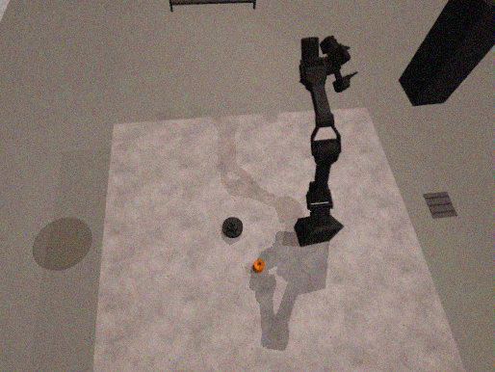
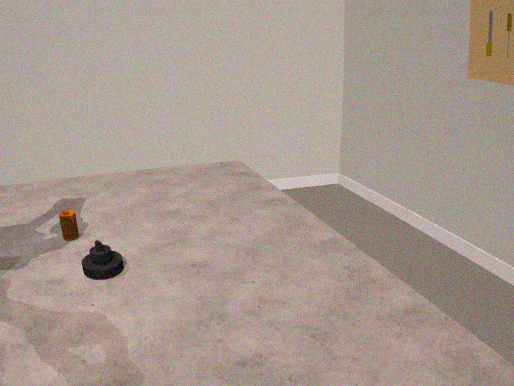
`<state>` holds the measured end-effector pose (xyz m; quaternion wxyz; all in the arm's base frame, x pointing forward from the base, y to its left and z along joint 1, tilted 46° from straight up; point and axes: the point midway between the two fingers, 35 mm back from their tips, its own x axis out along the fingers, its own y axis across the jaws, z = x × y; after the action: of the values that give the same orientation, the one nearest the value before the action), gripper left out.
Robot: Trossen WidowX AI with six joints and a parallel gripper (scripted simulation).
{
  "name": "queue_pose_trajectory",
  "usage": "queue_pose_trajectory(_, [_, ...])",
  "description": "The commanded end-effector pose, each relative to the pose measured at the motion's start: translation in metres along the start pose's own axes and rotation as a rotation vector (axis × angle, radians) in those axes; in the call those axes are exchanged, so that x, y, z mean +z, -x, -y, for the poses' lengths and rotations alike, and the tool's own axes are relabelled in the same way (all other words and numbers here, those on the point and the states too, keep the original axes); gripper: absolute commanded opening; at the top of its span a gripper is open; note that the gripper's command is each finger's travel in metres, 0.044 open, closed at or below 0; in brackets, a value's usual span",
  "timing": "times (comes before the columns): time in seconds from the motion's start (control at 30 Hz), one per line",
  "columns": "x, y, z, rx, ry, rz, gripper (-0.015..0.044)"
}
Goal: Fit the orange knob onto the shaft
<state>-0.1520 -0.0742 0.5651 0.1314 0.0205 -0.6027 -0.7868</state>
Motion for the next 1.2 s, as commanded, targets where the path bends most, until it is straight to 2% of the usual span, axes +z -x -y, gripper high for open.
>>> queue_pose_trajectory(0.0, [-0.058,-0.002,-0.001,0.013,0.103,-0.156,0.044])
queue_pose_trajectory(0.27, [-0.177,0.037,0.003,0.096,0.331,-0.507,0.044])
queue_pose_trajectory(0.53, [-0.278,0.124,0.016,0.239,0.537,-0.834,0.044])
queue_pose_trajectory(0.67, [-0.307,0.168,0.029,0.298,0.618,-0.957,0.044])
queue_pose_trajectory(0.87, [-0.343,0.264,0.065,0.418,0.777,-1.188,0.044])
queue_pose_trajectory(1.17, [-0.348,0.39,0.138,0.638,1.062,-1.451,0.044])
